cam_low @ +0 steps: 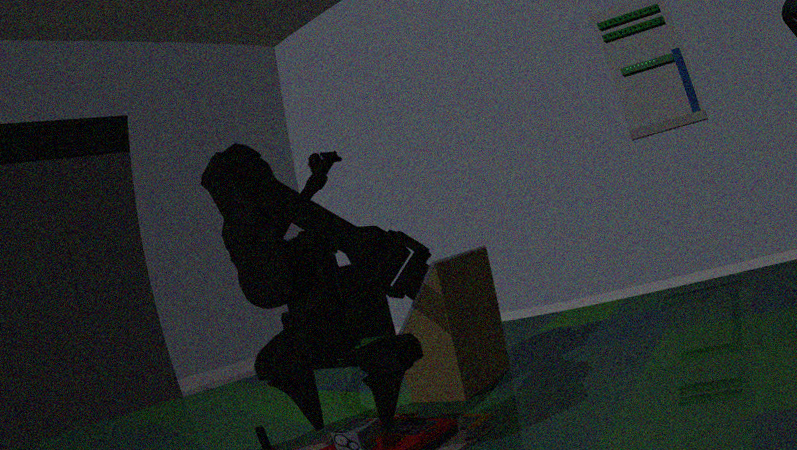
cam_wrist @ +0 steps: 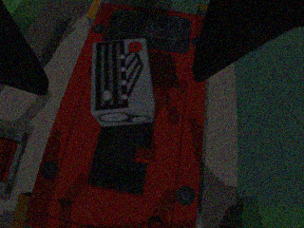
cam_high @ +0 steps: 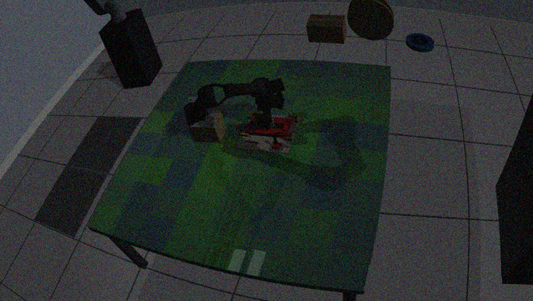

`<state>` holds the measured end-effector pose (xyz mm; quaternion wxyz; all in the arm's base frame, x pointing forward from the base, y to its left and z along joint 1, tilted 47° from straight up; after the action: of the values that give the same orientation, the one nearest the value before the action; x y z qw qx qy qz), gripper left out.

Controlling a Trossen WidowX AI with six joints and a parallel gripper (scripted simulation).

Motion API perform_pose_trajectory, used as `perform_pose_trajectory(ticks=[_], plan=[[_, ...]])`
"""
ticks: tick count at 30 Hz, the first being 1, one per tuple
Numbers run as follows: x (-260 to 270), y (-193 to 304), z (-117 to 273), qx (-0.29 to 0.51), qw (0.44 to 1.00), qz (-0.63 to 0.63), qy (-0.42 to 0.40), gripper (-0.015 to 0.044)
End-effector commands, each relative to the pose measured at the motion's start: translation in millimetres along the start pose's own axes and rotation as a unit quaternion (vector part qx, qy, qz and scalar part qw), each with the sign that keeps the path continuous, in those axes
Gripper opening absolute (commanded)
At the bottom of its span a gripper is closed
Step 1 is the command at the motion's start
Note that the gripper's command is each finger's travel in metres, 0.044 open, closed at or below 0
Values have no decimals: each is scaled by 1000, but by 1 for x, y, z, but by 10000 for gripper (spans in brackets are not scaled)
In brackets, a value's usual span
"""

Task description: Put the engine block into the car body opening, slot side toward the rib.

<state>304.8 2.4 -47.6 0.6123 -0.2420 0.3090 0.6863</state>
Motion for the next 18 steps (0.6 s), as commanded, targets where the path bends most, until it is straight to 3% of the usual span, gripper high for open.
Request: perform_pose_trajectory(ticks=[1, 12, 18], plan=[[2, 4, -8, 7, 1000, 8, 4, 440], [2, 4, -8, 7, 1000, 8, 4, 151], [2, 4, -8, 7, 1000, 8, 4, 111]])
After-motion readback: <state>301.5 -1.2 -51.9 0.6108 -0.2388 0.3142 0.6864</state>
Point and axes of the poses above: the point midway between the two fingers, 35 mm back from their tips, its own z axis back along the fingers, its own x axis across the jaws, y = z × x, the point moved 5 cm from there along z, back along the fingers, and after that the axes turned 1 degree about z, right-handed, at the moved point
